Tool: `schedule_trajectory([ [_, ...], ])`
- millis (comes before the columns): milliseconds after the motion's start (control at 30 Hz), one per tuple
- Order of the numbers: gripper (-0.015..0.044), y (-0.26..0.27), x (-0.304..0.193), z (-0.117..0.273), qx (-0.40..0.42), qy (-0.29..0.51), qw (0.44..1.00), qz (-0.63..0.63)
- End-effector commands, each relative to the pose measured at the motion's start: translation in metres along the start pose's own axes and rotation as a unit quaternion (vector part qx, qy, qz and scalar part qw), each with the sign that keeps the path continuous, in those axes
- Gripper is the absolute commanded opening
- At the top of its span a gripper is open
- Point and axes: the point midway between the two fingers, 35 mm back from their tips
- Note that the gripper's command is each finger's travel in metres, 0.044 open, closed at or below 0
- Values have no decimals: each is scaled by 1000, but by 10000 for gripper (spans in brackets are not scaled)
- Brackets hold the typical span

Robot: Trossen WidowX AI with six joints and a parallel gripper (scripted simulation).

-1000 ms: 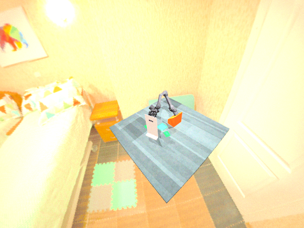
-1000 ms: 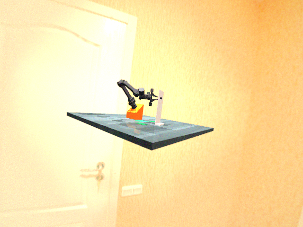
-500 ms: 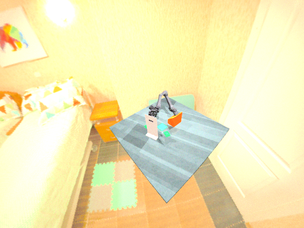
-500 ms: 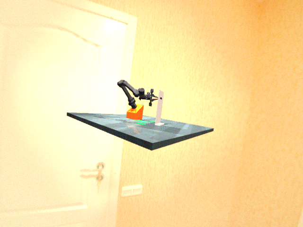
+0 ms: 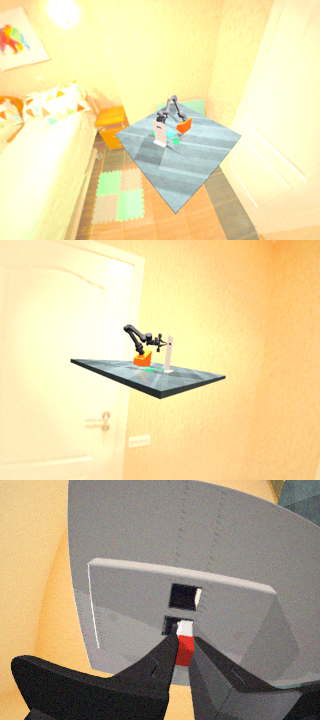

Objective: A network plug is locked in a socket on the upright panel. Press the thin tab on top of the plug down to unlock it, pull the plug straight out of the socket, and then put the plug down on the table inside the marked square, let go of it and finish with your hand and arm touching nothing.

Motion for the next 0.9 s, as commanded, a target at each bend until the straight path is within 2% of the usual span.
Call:
schedule_trajectory([
  [0,0,-1,-1,3,0,1,1000,-2],
  [867,0,-1,-4,16,-1,1,1000,-2],
])
Point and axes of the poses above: the point midway between the two fingers, 35 mm back from their tips, its own z axis back along the fingers, its own y axis across the jaws, x = y × z, and after that the axes turned 10 degrees about -z, right-handed
